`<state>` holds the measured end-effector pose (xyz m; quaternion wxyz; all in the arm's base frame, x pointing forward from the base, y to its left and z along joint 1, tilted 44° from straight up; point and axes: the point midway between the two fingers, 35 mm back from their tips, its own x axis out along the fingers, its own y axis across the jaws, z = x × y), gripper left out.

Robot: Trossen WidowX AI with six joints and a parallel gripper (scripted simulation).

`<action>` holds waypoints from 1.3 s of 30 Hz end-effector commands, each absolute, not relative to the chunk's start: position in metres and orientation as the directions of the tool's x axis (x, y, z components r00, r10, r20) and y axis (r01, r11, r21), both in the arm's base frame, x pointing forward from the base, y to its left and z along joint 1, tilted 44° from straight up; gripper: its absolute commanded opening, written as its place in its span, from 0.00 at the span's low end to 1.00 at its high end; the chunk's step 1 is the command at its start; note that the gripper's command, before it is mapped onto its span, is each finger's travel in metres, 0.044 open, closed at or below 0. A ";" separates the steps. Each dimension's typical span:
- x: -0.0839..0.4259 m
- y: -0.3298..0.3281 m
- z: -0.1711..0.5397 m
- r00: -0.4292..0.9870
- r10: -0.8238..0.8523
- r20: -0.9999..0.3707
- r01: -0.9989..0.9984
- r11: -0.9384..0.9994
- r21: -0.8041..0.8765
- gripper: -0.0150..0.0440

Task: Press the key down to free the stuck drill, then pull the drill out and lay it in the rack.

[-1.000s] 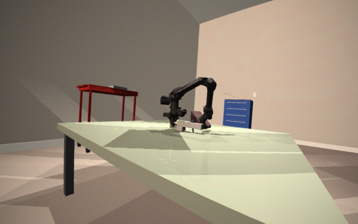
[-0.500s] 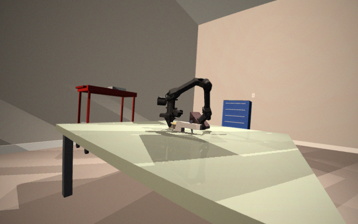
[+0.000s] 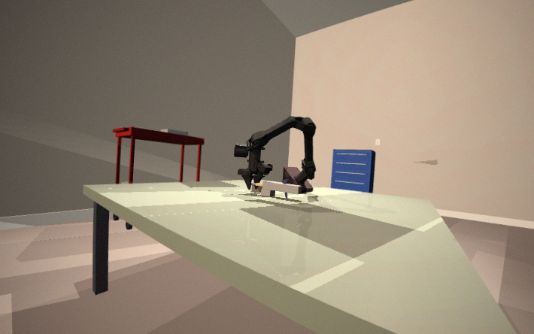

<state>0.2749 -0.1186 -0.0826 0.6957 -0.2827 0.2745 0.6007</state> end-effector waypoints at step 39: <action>0.277 -0.105 -0.077 0.128 0.681 -0.721 -0.991 0.120 -0.063 1.00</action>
